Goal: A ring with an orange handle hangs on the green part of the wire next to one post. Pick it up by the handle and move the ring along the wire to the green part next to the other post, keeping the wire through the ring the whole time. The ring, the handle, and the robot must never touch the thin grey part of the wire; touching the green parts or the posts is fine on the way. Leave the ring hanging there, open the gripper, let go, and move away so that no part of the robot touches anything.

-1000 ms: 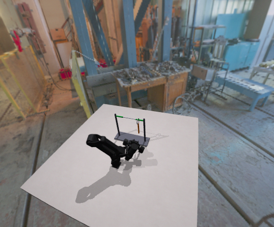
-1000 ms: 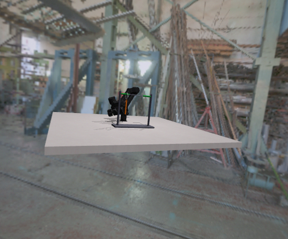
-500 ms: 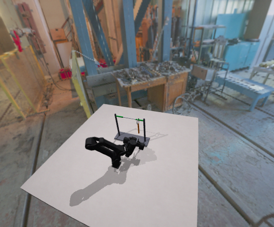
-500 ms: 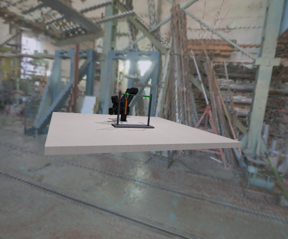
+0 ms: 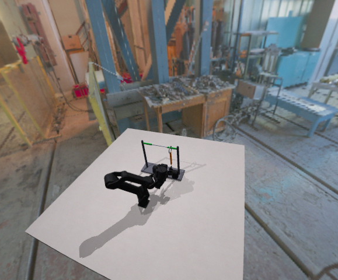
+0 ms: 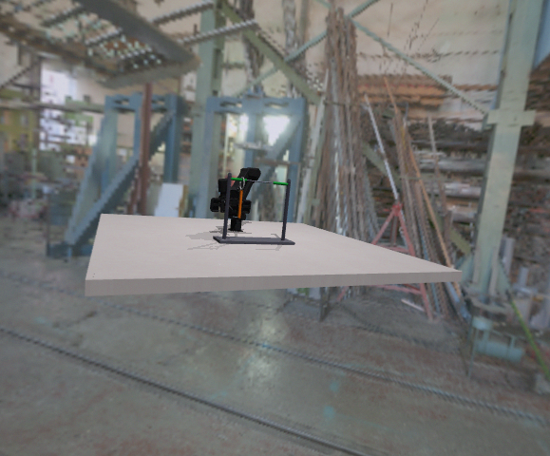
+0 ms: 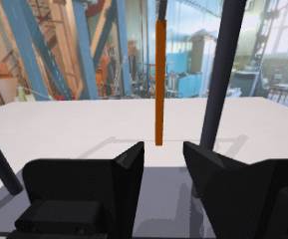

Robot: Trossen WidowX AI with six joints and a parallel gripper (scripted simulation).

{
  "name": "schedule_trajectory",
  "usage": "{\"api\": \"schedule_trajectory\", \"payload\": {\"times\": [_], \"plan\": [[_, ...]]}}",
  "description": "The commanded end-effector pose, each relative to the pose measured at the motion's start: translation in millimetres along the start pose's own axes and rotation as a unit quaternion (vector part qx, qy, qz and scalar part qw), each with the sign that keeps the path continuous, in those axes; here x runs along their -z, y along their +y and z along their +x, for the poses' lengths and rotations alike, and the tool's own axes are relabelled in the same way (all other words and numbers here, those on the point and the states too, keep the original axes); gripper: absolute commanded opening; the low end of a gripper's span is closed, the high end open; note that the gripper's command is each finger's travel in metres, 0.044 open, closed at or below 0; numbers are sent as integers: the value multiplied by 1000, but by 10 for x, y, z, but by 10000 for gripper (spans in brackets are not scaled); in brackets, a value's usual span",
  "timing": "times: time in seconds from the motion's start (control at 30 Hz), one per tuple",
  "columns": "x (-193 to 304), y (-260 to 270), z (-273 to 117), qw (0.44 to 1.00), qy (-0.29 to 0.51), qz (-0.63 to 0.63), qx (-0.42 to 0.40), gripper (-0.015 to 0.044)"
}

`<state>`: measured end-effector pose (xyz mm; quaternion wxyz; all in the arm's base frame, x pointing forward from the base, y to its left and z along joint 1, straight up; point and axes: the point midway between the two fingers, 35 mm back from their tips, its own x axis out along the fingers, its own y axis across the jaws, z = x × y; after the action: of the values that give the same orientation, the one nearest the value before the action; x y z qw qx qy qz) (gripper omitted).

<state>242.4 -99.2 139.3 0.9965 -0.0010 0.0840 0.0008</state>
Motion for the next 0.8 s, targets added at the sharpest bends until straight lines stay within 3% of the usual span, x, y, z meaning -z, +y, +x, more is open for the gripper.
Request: {"api": "schedule_trajectory", "payload": {"times": [0.0,0.77], "plan": [[-27,-12,40,1000,-1,-4,1,160],[-57,-40,366,1000,-1,-4,1,160]]}}
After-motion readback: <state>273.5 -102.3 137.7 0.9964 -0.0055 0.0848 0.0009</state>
